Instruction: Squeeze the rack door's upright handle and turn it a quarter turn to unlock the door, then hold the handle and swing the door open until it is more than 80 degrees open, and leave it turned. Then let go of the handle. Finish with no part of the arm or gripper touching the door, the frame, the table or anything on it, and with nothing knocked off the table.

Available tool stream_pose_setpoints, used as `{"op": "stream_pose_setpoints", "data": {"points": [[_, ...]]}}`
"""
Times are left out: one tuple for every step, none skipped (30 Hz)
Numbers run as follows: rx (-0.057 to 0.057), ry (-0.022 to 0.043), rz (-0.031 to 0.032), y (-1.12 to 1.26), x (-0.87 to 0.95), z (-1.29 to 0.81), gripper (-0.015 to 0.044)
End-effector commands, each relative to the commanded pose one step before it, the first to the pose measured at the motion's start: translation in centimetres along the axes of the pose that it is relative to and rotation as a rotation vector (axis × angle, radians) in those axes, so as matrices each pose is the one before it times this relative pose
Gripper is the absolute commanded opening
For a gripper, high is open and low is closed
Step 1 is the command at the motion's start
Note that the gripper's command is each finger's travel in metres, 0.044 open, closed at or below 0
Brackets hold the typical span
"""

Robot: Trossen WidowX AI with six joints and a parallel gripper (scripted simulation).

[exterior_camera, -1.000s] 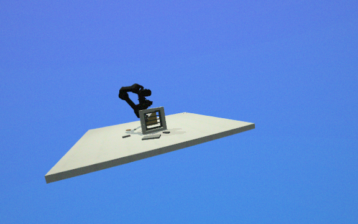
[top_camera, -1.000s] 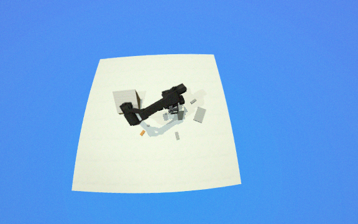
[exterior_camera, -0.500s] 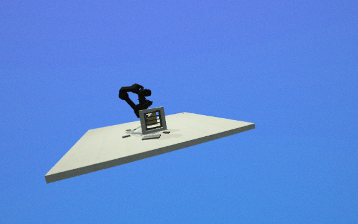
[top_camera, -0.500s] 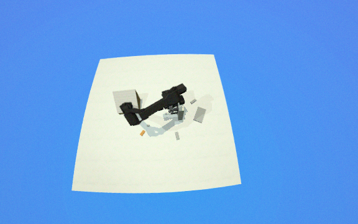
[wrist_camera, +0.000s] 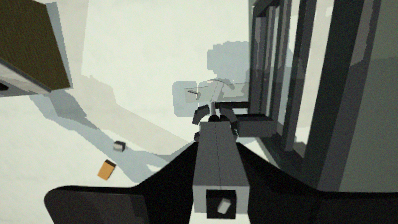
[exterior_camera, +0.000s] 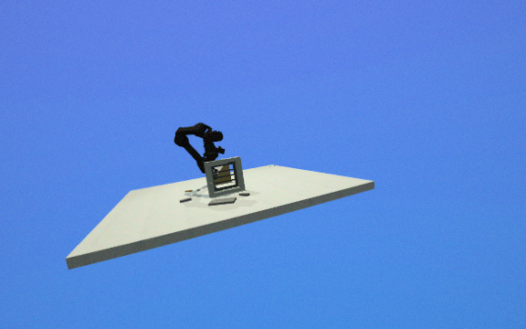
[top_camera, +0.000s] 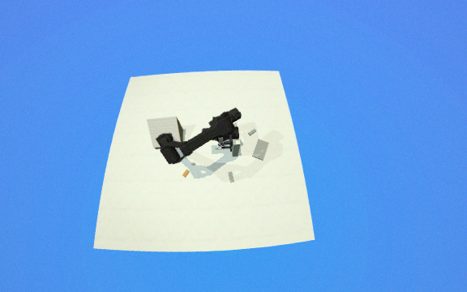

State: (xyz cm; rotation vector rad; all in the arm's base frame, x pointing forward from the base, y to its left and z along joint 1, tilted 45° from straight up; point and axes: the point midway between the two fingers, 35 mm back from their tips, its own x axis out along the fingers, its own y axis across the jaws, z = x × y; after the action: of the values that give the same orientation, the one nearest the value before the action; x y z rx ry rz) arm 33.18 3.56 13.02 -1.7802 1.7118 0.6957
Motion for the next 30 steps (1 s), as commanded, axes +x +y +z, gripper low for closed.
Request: {"op": "stream_pose_setpoints", "data": {"points": [[0.0926,-0.00535,0.0011,0.469,0.068,0.24,0.002],[0.0188,-0.00002,0.00004,0.111,0.0,0.04,0.002],[0.0188,-0.00001,0.00004,0.112,0.001,0.037,0.002],[0.0184,-0.00003,0.00005,0.128,0.0,0.045,0.002],[0.0184,-0.00002,0.00005,0.129,0.0,0.042,0.002],[0.0184,-0.00002,0.00005,0.13,0.001,0.039,0.002],[0.0181,-0.00003,0.00005,0.146,0.0,0.045,0.002],[0.0181,-0.00002,0.00005,0.147,0.0,0.042,0.002],[0.0181,-0.00001,0.00005,0.148,0.001,0.038,0.002],[0.0164,-0.00003,0.00006,0.15,0.0,0.041,0.002],[0.0164,-0.00002,0.00006,0.151,0.001,0.038,0.002],[0.0164,-0.00001,0.00006,0.151,0.001,0.034,0.002],[0.0165,-0.00003,0.00006,0.162,0.001,0.039,0.002],[0.0166,-0.00002,0.00006,0.166,0.001,0.037,0.002],[0.0166,-0.00001,0.00006,0.167,0.002,0.034,0.002],[0.0166,-0.00005,0.00008,0.181,0.002,0.042,0.002],[0.0167,-0.00002,0.00007,0.182,0.001,0.038,0.002],[0.0167,0.0,0.00007,0.183,0.002,0.033,0.002],[0.0156,-0.00003,0.00009,0.179,0.001,0.039,0.002],[0.0156,-0.00002,0.00008,0.18,0.001,0.035,0.002],[0.0156,0.0,0.00008,0.18,0.002,0.031,0.002],[0.0149,-0.00003,0.00007,0.181,0.0,0.04,0.002],[0.0151,-0.00001,0.00006,0.183,0.001,0.036,0.002],[0.0151,0.0,0.00006,0.184,0.002,0.032,0.002],[0.0146,-0.00004,0.00007,0.183,0.0,0.04,0.002],[0.0148,-0.00002,0.00007,0.186,0.001,0.037,0.002],[0.0148,0.0,0.00006,0.186,0.002,0.033,0.002],[0.0159,-0.00004,0.00008,0.203,0.0,0.045,0.002],[0.0161,-0.00002,0.00008,0.206,0.001,0.04,0.002],[0.0161,0.0,0.00007,0.206,0.002,0.035,0.002]]}}
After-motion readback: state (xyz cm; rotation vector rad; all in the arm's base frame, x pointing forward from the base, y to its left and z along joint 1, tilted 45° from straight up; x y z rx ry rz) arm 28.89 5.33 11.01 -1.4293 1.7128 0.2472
